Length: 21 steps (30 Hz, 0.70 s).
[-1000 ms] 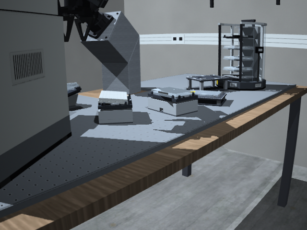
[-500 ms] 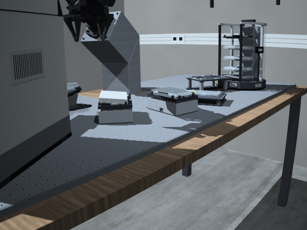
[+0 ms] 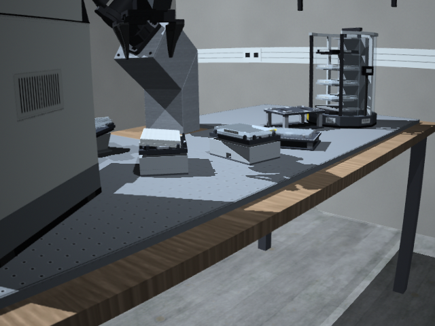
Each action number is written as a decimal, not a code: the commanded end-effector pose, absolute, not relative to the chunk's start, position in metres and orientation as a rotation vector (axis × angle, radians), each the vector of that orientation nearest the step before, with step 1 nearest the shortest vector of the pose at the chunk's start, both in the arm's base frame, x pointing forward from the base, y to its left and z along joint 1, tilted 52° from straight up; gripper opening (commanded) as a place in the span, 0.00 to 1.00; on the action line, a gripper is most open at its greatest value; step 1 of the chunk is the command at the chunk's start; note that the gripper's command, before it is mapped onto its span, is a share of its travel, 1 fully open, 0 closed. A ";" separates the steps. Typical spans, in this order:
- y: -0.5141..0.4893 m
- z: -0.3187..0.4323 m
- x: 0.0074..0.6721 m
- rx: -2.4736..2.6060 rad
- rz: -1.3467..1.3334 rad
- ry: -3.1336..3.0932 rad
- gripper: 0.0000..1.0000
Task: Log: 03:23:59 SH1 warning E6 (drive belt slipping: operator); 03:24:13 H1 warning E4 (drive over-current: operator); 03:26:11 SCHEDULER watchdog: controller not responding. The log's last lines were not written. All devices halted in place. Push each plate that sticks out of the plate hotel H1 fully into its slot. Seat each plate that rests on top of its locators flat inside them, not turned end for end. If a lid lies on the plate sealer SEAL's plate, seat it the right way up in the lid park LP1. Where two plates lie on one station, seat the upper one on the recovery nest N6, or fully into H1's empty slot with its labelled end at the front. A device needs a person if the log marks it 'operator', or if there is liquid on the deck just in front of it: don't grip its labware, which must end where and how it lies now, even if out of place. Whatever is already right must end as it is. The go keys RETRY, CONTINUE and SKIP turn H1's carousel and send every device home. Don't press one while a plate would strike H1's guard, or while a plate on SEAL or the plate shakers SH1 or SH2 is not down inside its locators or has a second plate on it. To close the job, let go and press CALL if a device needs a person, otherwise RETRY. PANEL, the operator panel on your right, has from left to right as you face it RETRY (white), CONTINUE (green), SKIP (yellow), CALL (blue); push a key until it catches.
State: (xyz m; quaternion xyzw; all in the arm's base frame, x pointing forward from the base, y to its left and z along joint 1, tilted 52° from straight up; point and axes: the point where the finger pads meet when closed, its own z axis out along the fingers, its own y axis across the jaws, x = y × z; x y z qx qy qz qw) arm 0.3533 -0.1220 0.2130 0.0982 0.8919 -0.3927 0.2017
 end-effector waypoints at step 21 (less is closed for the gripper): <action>-0.067 0.186 0.406 0.358 -1.055 2.450 1.00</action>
